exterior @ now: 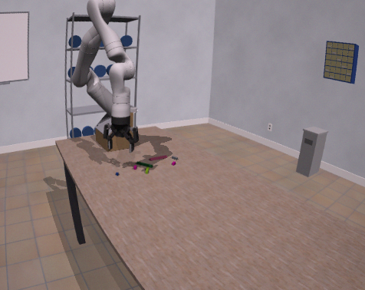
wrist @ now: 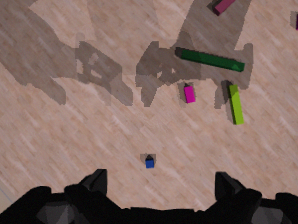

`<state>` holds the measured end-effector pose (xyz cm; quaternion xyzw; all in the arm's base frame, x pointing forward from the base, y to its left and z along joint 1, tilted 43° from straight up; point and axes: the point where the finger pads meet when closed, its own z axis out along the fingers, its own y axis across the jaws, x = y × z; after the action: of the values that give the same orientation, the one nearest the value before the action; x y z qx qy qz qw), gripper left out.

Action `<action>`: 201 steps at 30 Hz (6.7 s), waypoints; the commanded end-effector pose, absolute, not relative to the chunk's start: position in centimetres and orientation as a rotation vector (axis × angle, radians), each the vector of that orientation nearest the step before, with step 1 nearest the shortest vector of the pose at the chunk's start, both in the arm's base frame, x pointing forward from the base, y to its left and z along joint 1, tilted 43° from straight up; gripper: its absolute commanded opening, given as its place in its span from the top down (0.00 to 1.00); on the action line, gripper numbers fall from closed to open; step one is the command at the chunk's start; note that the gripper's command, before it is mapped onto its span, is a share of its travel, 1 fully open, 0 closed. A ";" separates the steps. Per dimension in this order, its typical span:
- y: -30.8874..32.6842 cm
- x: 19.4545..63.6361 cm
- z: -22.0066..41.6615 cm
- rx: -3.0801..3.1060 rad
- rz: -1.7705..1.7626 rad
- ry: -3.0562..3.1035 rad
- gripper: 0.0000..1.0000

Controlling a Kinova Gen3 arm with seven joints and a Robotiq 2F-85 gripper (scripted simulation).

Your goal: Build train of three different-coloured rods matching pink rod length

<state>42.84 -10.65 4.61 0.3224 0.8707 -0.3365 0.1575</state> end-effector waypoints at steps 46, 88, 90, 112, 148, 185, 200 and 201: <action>4.7 38.7 -11.2 2.187 -0.330 0.935 0.00; 8.9 36.5 -17.3 2.351 -0.074 0.442 0.76; 8.9 36.5 -17.3 2.351 -0.074 0.442 0.76; 8.9 36.5 -17.3 2.351 -0.074 0.442 0.76; 7.6 36.7 -18.8 2.351 -0.073 0.439 0.76; 5.5 37.1 -21.2 2.351 -0.073 0.439 0.76; 5.5 37.1 -21.2 2.351 -0.073 0.439 0.76; 5.5 37.1 -21.2 2.351 -0.073 0.439 0.76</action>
<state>36.89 5.24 -20.83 0.9125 0.1715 -0.0320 0.3700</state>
